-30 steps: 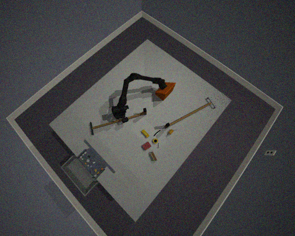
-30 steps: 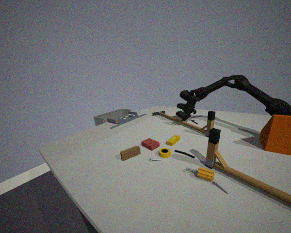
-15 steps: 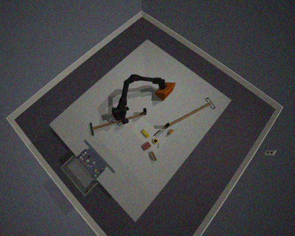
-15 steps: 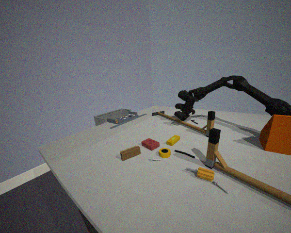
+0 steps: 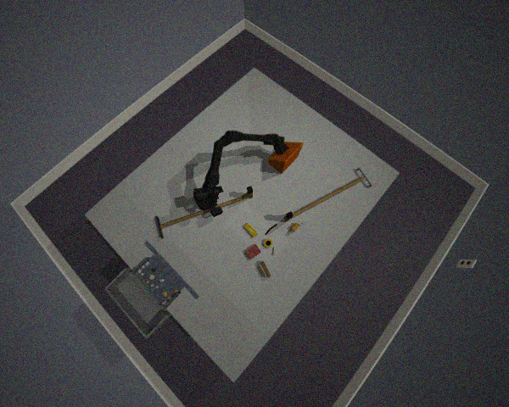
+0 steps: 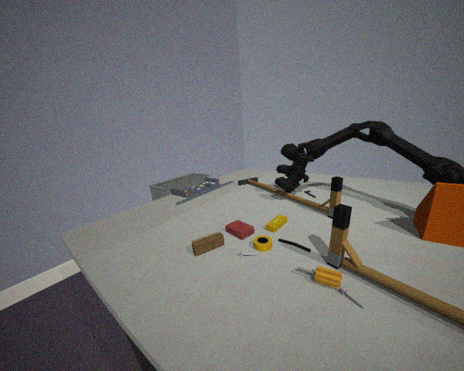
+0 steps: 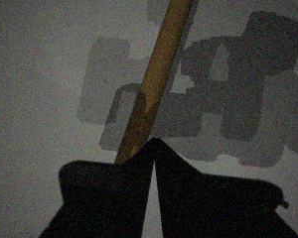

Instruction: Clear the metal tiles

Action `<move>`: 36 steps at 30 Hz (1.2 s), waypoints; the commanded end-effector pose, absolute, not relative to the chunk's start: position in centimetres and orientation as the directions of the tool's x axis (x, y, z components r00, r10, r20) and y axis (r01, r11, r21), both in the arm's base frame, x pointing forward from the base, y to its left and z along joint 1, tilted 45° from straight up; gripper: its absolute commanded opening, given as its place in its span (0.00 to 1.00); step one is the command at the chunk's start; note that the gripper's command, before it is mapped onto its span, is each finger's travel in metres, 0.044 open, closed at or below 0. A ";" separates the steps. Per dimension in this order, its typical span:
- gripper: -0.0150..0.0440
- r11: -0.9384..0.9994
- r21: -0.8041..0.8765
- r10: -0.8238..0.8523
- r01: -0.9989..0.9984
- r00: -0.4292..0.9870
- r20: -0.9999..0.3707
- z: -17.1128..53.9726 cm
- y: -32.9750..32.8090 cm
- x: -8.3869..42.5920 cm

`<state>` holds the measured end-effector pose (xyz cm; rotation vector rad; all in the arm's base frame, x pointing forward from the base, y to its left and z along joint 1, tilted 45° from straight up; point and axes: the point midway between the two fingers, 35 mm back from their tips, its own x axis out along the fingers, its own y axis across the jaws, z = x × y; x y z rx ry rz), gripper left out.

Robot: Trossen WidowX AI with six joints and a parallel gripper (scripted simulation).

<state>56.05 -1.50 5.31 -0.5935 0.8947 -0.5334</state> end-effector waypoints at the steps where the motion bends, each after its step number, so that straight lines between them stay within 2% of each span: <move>1: 0.25 0.719 -0.671 -0.649 0.181 0.521 -0.554 5.0 -1.0 56.3; 36: 0.25 0.719 -0.671 -0.649 0.182 0.522 -0.554 2.7 1.3 57.5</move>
